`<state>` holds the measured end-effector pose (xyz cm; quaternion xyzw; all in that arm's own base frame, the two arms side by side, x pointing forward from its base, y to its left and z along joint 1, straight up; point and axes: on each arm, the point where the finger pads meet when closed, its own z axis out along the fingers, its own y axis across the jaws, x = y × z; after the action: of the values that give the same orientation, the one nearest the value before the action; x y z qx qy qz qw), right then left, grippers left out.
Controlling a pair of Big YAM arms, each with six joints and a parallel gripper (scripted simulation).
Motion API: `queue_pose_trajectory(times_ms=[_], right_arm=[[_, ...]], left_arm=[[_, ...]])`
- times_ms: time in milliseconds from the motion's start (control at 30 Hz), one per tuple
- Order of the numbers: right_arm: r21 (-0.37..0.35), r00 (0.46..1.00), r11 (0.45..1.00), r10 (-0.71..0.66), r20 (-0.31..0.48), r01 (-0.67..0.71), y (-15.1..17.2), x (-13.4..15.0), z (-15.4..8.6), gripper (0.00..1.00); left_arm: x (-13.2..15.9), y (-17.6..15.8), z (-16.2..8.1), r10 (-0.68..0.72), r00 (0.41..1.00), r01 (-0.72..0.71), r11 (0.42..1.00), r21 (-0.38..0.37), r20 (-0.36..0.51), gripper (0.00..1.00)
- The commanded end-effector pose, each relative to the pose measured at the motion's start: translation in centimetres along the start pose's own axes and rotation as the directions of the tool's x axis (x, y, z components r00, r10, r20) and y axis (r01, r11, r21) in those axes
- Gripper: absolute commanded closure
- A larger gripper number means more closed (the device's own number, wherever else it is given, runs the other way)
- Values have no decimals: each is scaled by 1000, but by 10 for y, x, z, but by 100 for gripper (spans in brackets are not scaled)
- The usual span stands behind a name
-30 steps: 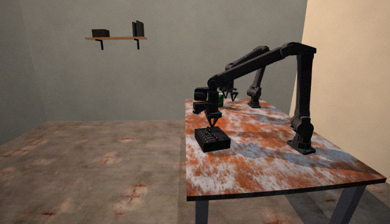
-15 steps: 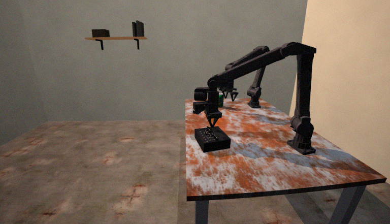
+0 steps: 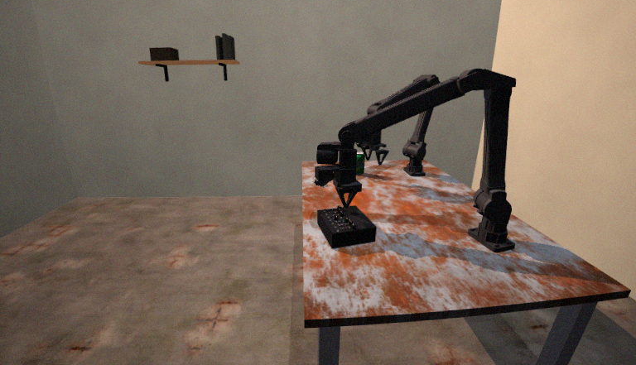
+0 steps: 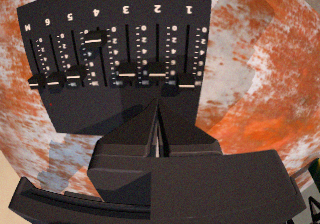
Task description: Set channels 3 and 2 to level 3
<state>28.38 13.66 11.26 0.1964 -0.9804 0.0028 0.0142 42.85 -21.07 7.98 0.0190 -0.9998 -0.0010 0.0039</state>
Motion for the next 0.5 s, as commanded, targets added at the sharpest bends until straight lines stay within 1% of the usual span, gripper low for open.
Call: queue_pose_trajectory(times_ms=[0, 467], right_arm=[[-2, 999, 1000, 0, 33, 0, 1, -11, -11, 0], [-2, 999, 1000, 0, 33, 0, 1, -11, -11, 0]], left_arm=[[-11, -10, -24, -6, 998, 5, 1000, 30, 63, 100], [-15, -10, -27, -7, 998, 4, 999, 34, 70, 100]])
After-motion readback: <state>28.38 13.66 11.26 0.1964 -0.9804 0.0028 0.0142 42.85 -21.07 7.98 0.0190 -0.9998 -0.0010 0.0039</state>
